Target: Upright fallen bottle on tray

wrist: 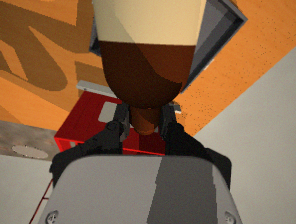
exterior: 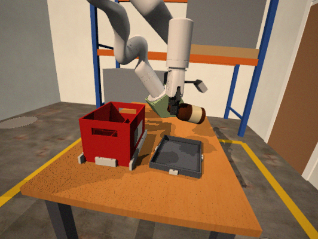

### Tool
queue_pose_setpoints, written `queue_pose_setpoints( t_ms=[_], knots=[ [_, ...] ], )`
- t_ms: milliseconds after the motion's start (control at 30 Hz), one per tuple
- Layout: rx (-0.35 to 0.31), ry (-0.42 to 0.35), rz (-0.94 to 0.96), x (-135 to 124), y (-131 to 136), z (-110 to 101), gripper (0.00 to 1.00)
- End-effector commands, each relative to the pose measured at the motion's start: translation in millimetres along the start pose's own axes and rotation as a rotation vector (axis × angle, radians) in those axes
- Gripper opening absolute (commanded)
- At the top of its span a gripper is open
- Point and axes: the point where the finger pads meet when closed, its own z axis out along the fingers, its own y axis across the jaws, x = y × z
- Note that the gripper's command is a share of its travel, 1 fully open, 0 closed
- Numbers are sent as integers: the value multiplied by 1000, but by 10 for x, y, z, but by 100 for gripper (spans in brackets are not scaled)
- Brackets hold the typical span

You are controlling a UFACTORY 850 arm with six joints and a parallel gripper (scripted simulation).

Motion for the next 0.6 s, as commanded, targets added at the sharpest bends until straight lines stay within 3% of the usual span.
queue_pose_setpoints(
  t_ms=[0,567],
  knots=[
    [-2,1,0,1,7,-8,0],
    [-2,1,-68,1,7,-8,0]
  ],
)
